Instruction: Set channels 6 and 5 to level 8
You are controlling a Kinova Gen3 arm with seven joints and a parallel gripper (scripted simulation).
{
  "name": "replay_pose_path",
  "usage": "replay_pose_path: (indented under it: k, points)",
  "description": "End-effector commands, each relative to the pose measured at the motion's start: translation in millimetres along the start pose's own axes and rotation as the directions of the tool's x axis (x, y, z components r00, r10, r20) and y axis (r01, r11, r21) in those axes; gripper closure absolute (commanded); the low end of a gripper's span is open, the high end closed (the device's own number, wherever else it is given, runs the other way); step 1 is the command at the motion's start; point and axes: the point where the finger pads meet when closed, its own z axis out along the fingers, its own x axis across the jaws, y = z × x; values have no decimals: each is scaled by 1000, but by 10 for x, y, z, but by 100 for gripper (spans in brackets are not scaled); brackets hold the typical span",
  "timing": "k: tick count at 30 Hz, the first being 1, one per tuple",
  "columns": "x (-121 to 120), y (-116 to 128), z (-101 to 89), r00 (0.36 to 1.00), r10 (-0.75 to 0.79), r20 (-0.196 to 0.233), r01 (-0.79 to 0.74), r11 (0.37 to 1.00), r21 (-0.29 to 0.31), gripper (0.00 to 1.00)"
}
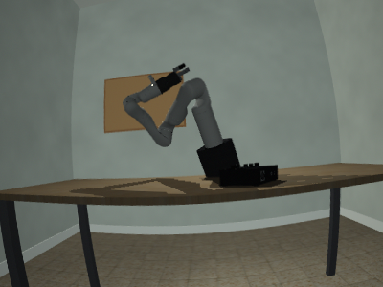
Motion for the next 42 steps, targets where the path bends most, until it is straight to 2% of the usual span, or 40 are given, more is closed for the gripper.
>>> replay_pose_path:
  k: [1,26,34,42]
  points:
    - [-1,-2,2,1000,0,-1,0,1000,0,0]
    - [-21,-39,5,1000,8,3,-8,1000,5,0]
    - [-86,-162,16,999,33,13,-33,999,19,0]
    - [-254,-533,49,993,108,45,-111,992,61,0]
